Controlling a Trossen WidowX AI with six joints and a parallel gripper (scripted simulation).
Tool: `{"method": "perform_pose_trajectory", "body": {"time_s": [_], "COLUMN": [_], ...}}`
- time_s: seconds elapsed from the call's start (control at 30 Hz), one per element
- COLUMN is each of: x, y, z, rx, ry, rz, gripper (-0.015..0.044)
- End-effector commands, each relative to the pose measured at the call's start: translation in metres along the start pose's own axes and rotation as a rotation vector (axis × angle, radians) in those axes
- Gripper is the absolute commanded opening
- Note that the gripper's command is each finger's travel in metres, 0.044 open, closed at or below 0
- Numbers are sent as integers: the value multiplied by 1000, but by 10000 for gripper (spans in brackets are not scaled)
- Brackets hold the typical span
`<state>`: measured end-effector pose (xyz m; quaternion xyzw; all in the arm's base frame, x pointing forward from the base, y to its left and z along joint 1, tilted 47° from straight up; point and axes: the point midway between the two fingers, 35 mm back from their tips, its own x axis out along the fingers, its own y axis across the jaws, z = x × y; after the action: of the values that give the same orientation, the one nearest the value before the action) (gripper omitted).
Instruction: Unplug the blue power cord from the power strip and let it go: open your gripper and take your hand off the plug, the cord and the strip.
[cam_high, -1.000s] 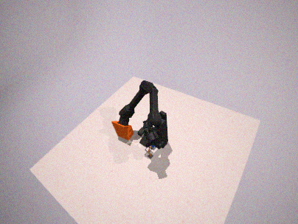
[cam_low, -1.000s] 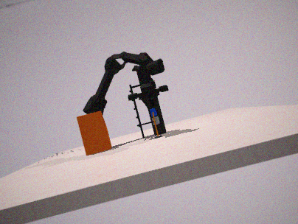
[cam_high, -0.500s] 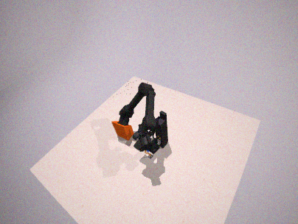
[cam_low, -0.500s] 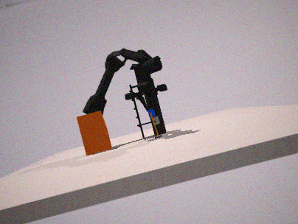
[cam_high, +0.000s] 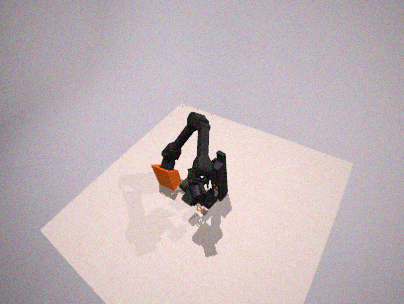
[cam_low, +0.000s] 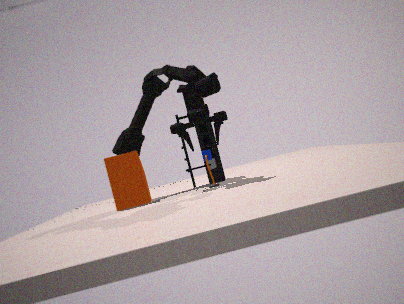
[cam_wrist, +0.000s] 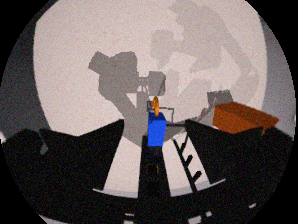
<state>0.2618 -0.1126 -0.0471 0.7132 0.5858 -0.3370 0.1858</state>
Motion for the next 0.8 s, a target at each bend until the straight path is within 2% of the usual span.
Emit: {"method": "perform_pose_trajectory", "body": {"time_s": [0.0, 0.1, 0.77], "x": [-6, -8, -8], "y": [-1, -3, -3], "z": [34, 50, 50], "rx": [9, 9, 9], "ry": [-1, -1, -1], "rz": [-2, -2, -2], "gripper": [440, 440, 440]}}
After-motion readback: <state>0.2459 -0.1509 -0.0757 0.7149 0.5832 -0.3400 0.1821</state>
